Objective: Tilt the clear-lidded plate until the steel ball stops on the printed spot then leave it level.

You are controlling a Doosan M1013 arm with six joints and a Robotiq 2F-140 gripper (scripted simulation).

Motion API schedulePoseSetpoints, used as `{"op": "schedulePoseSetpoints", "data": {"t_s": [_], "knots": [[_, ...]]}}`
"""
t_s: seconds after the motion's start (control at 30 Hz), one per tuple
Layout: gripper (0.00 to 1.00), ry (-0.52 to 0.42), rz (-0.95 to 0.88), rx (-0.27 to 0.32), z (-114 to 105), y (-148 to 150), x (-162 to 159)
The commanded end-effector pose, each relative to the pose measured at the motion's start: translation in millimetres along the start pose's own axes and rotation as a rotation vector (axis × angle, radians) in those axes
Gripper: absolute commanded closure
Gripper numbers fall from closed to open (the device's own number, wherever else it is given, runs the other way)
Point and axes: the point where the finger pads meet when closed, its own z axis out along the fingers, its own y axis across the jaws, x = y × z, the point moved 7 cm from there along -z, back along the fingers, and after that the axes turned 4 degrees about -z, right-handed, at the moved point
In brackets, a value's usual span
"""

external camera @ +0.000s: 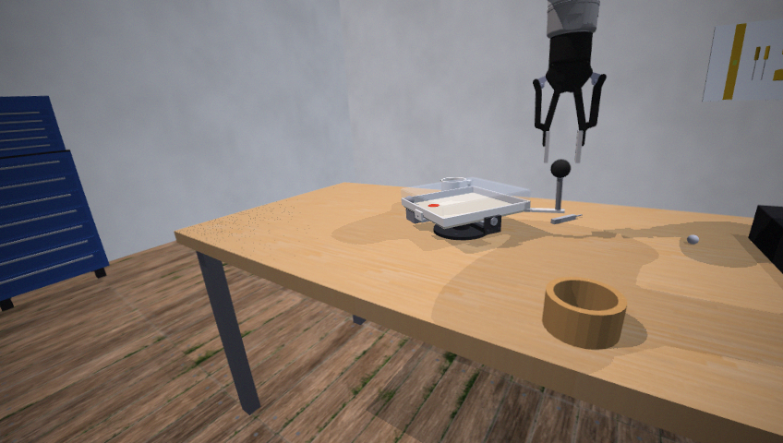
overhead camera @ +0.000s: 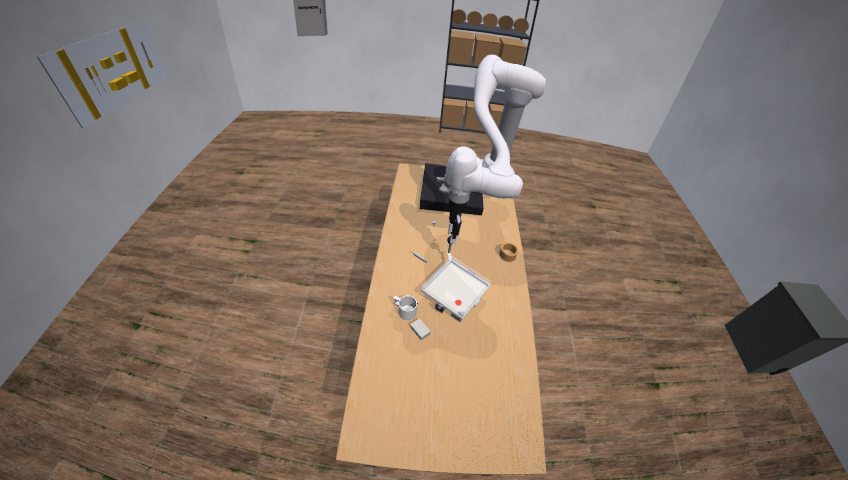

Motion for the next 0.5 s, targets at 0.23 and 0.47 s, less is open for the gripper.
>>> {"op": "schedulePoseSetpoints", "data": {"t_s": [0.23,0.47], "knots": [[0.64,0.0,0.0,0.0,5.8,0.0,0.0],[0.64,0.0,0.0,0.0,9.5,0.0,0.0]]}}
